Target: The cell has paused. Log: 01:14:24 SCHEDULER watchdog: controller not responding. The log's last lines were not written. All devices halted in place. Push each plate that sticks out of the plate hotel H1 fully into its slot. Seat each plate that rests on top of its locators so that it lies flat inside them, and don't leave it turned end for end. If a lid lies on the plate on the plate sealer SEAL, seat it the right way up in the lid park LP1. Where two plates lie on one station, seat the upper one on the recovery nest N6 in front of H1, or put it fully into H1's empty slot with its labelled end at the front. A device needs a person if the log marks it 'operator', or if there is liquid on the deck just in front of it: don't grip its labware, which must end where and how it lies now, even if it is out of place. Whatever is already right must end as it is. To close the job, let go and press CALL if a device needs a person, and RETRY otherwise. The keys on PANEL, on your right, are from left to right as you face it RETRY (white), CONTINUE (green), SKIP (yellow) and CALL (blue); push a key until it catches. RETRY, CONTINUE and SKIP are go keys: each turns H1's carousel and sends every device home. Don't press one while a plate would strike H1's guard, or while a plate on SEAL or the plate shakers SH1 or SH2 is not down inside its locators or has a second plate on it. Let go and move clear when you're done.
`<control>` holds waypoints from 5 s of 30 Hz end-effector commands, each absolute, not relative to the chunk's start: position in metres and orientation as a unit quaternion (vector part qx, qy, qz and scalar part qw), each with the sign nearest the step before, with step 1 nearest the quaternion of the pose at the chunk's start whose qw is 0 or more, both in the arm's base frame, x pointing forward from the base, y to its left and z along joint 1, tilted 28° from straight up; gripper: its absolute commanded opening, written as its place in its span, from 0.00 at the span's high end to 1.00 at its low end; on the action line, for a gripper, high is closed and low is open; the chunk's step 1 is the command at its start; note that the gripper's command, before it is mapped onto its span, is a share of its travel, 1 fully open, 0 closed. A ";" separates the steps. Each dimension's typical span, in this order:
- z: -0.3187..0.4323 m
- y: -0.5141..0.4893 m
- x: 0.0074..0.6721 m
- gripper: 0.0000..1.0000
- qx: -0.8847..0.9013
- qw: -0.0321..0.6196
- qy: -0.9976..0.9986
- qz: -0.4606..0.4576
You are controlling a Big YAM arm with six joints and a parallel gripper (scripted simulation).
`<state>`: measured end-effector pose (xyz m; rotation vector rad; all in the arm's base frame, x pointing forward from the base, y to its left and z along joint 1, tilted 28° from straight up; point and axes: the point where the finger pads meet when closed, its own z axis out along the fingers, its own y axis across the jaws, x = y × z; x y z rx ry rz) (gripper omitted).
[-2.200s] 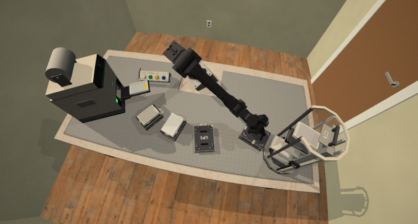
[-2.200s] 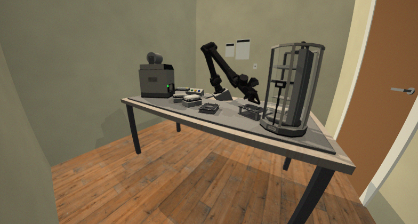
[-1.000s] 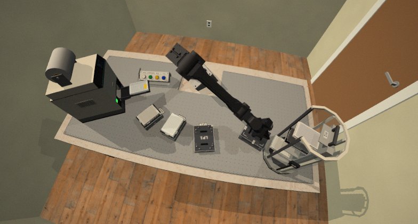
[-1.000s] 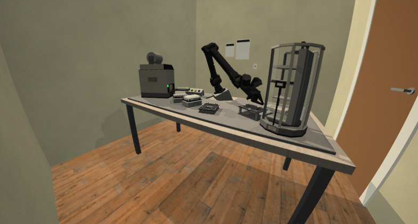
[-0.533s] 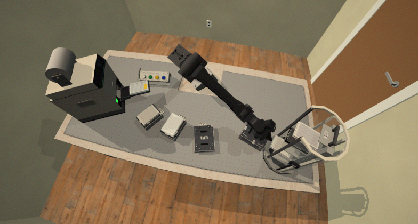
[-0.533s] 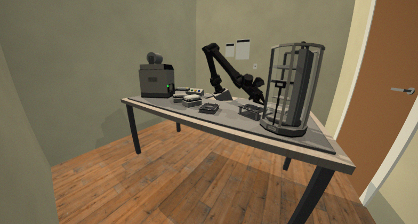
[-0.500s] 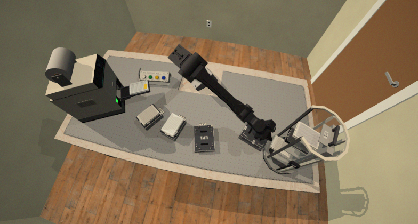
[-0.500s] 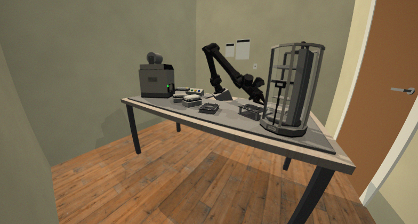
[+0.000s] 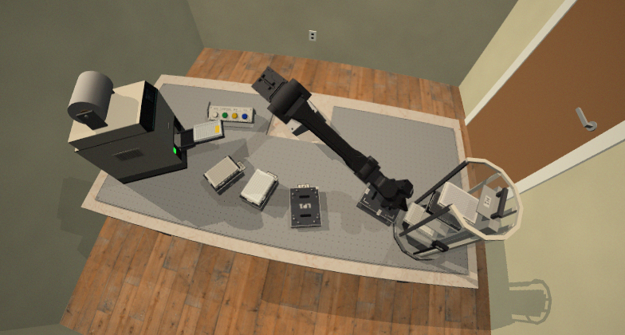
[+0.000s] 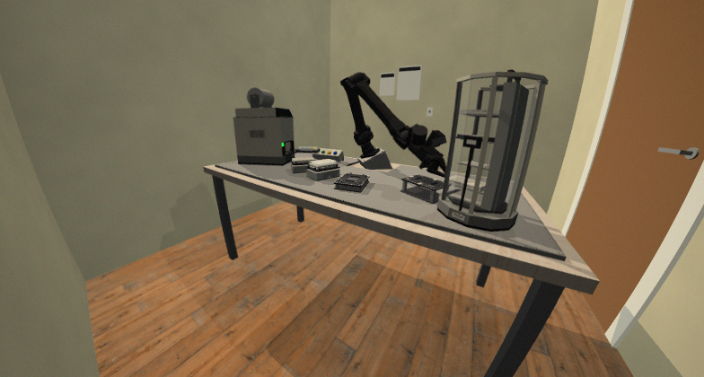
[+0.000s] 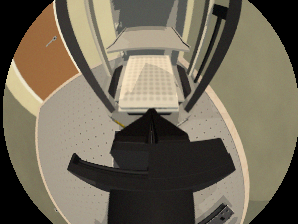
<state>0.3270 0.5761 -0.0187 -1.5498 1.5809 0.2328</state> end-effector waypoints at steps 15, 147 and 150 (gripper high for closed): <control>-0.017 0.596 0.324 1.00 -0.626 0.444 0.633 0.099; -0.022 0.629 0.330 1.00 -0.628 0.444 0.631 0.101; -0.022 0.629 0.330 1.00 -0.628 0.444 0.631 0.101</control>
